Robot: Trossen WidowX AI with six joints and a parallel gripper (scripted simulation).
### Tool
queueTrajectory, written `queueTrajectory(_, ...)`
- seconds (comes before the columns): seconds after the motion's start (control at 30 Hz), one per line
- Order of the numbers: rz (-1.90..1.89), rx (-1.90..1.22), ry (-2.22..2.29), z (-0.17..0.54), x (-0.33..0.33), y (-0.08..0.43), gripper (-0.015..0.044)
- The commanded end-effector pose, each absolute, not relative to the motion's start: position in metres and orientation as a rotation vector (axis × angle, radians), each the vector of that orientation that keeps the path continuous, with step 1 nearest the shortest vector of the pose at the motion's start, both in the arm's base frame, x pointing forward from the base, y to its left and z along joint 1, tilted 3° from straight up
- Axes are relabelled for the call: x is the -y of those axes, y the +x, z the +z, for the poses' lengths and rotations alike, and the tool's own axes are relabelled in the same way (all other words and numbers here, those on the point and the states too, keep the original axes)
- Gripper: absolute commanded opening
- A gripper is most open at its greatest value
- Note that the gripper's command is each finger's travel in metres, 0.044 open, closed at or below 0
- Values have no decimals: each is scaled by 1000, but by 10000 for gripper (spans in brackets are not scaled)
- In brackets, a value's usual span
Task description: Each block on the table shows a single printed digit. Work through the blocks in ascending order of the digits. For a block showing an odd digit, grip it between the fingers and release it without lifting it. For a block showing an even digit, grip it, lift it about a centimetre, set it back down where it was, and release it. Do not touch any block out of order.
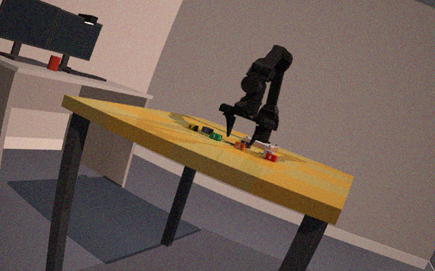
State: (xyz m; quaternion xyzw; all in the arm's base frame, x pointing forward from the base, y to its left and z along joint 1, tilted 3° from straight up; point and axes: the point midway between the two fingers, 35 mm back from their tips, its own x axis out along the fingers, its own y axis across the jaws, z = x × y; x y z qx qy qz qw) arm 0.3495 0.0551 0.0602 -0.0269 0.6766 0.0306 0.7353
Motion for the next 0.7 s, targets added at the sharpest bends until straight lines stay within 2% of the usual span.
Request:
queueTrajectory(0.0,73,-1488,-61,53,-55,349,400)
queueTrajectory(0.2,73,-1488,-61,46,-56,349,400)
queueTrajectory(0.53,73,-1488,-61,46,-56,349,138)
queueTrajectory(0.57,73,-1488,-61,46,-56,349,120)
queueTrajectory(0.67,73,-1488,-61,46,-56,349,120)
